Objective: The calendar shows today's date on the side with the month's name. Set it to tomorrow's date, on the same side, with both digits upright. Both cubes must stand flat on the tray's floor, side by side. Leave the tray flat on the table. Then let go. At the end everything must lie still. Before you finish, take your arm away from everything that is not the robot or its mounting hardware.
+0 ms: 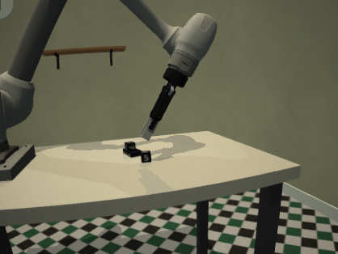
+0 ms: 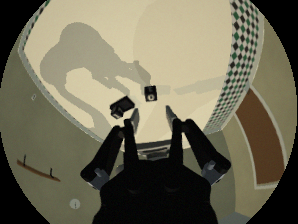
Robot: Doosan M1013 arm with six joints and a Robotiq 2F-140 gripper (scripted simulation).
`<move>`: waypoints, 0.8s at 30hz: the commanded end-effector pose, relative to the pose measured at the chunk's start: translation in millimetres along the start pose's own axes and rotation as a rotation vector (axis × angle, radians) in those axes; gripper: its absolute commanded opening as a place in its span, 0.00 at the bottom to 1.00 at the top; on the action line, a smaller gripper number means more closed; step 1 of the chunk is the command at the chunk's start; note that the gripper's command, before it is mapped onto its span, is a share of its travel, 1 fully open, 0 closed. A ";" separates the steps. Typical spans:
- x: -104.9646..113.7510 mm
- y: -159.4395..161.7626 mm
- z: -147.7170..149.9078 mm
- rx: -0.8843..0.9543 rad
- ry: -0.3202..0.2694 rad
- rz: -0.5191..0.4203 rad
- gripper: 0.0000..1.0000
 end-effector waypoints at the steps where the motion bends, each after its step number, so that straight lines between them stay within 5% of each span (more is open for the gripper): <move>1: 0.4 3.1 0.5 0.000 -0.001 0.009 0.41; 24: -6.0 30.4 4.5 0.000 -0.050 0.354 0.41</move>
Point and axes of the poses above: the point where the finger pads meet when closed, its own x axis back along the fingers, its own z axis across the jaws, y = z × x, the point moved 6 cm from there along x, back along the fingers, and after that the axes turned 8 degrees about -x, right-handed, at the moved point
